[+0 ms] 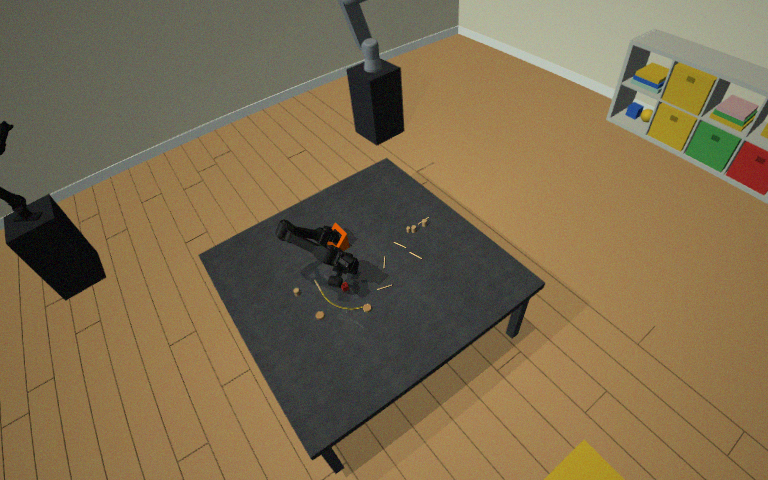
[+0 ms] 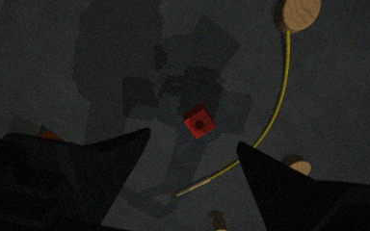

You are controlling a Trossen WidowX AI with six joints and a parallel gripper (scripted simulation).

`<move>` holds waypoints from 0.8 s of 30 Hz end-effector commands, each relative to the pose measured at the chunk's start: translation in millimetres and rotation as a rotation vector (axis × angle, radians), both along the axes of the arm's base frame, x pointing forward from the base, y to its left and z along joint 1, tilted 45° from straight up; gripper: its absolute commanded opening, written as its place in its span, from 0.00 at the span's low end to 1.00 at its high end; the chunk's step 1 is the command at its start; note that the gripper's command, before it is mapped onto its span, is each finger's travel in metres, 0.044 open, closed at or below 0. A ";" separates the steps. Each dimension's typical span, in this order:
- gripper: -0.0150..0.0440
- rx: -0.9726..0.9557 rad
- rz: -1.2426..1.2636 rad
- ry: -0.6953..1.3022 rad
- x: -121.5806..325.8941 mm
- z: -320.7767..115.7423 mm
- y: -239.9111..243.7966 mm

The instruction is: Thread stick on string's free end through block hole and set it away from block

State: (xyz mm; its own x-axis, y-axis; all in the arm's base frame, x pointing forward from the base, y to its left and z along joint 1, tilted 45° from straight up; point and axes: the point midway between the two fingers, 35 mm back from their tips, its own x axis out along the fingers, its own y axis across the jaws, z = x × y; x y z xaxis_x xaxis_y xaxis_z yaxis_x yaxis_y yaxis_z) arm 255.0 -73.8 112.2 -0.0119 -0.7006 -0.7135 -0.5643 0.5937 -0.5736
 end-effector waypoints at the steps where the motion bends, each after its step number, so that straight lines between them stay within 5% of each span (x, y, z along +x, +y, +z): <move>1: 1.00 -0.007 -0.434 -0.432 2.8 5.2 2.0; 6: 1.00 -0.012 -0.777 -0.768 3.7 7.8 3.5; 24: 1.00 -0.021 -1.439 -1.418 5.4 13.3 6.7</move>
State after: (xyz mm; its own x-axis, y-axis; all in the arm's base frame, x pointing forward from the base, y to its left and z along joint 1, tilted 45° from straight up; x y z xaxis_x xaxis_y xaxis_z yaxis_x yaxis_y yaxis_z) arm 254.0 -70.6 116.1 -0.0209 -0.7032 -0.7107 0.5882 0.5662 -0.5775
